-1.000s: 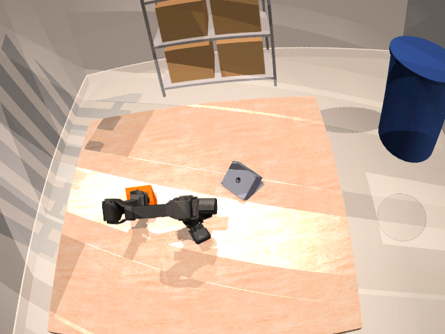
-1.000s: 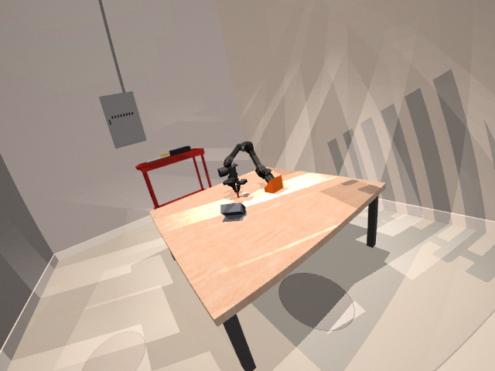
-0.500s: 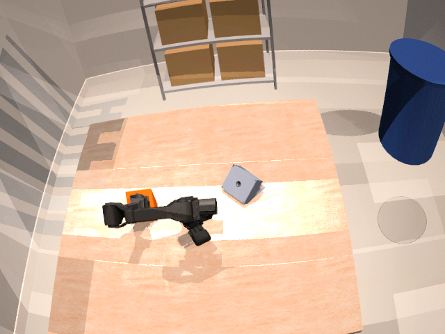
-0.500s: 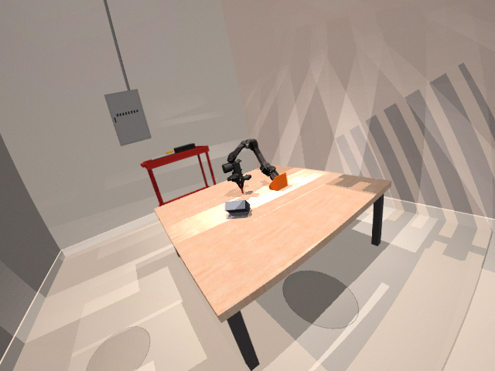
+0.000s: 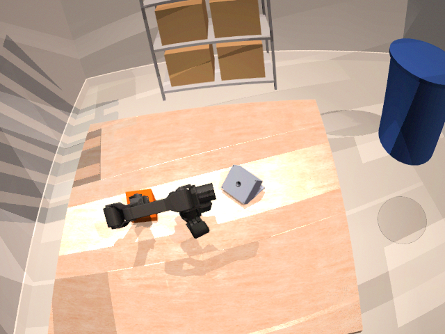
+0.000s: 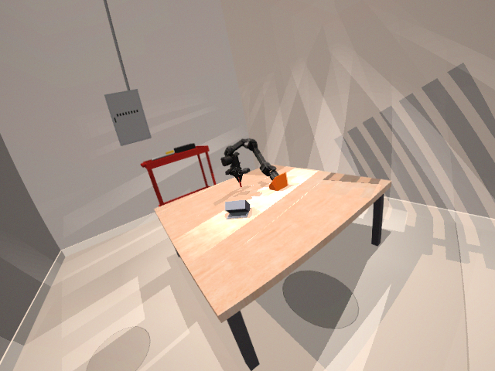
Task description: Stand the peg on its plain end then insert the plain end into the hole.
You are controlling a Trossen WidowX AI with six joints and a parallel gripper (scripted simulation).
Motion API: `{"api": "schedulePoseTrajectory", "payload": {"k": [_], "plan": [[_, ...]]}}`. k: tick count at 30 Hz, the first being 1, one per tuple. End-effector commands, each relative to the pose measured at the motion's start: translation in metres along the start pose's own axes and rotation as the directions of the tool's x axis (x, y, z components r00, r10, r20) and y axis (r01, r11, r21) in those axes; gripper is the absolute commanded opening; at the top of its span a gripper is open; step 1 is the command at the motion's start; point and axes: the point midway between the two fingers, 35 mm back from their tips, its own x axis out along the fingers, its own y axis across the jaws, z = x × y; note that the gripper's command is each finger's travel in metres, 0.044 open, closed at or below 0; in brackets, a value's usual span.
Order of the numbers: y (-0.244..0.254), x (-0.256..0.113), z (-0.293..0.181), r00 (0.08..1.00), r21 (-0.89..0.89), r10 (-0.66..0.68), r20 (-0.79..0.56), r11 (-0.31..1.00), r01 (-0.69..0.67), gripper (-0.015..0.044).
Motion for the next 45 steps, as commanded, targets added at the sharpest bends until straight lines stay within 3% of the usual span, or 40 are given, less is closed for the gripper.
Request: {"api": "schedulePoseTrajectory", "payload": {"k": [1,45], "plan": [[0.0,-0.014,0.0,1.0,0.003,-0.003,0.001,1.0,0.003,0.0],[0.042,-0.015,0.075,0.949,-0.221,0.088,0.302,0.975,-0.02,0.0]]}}
